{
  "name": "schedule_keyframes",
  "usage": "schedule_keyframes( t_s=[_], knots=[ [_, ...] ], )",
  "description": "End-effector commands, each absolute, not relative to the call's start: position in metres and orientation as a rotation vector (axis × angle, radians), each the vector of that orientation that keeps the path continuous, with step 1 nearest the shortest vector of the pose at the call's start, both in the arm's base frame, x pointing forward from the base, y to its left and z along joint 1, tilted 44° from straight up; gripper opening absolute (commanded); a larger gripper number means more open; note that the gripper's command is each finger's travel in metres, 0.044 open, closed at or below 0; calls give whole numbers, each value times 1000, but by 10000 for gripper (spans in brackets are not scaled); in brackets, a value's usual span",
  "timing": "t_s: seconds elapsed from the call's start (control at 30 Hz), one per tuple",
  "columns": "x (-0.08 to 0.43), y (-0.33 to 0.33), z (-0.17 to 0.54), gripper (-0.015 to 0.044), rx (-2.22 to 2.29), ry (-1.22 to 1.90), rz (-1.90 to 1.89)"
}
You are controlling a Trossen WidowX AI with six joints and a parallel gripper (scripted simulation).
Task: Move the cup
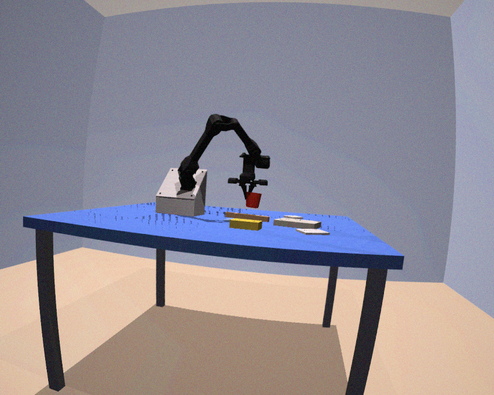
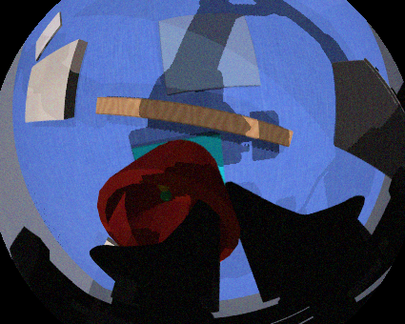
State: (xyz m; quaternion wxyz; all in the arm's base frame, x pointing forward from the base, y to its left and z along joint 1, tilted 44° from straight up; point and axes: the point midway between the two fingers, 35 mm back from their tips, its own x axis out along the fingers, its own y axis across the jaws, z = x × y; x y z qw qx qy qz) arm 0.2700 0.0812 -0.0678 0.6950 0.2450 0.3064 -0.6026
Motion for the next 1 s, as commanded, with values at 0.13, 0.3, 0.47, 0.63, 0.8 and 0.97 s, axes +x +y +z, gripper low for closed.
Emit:
schedule_keyframes(
  t_s=[0.13, 0.3, 0.47, 0.63, 0.8, 0.97],
  knots=[
    [271, 94, -79, 0, 549, 688, -1348],
    [272, 101, -86, 0, 550, 688, -1348],
    [273, 107, -91, 0, 550, 688, -1348],
    [274, 103, -96, 0, 550, 688, -1348],
    [275, 97, -103, 0, 550, 688, -1348],
    [276, 91, -110, 0, 550, 688, -1348]
  ],
)
